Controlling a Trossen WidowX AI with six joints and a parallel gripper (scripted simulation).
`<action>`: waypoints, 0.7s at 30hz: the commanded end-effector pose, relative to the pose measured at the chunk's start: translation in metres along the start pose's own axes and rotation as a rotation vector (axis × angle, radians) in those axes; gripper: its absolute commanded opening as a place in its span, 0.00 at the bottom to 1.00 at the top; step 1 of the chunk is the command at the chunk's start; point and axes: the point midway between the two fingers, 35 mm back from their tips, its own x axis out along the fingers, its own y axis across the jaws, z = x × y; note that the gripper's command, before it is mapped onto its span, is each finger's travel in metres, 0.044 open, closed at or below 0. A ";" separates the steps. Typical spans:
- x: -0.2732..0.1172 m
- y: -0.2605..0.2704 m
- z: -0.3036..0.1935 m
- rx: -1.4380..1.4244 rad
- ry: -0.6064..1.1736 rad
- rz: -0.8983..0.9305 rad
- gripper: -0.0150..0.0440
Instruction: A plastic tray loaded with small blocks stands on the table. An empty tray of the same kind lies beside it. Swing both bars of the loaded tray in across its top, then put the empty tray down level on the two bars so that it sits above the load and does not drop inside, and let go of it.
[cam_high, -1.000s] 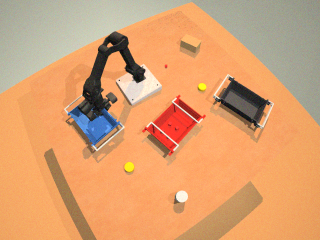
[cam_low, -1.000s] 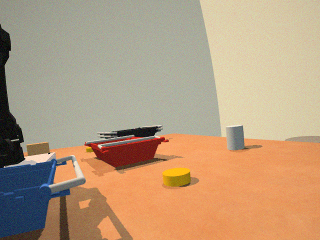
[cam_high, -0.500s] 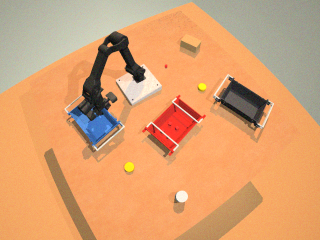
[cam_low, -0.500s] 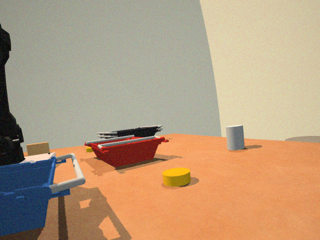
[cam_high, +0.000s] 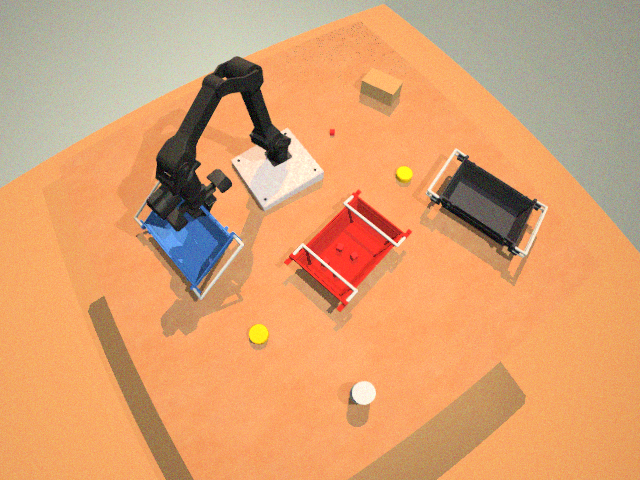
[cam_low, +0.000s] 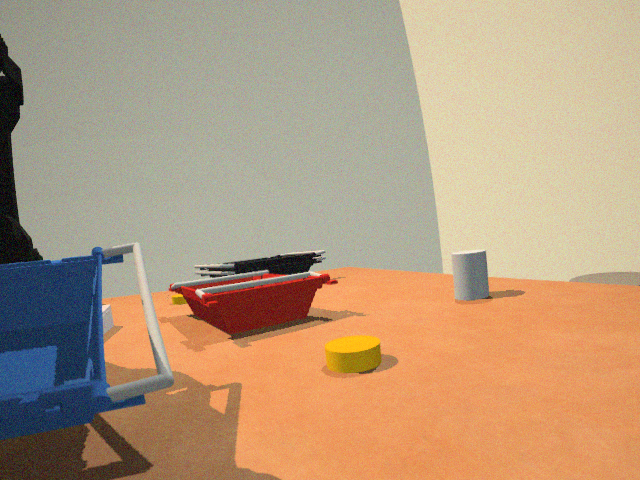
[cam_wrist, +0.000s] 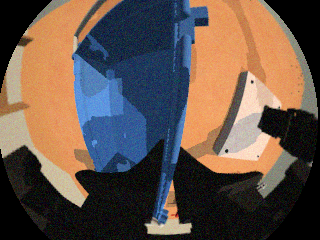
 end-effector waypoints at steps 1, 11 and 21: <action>-0.013 0.005 -0.001 0.006 0.009 0.031 0.25; -0.019 0.008 -0.001 0.006 0.009 0.031 0.25; -0.055 0.023 -0.003 0.007 0.009 0.033 0.25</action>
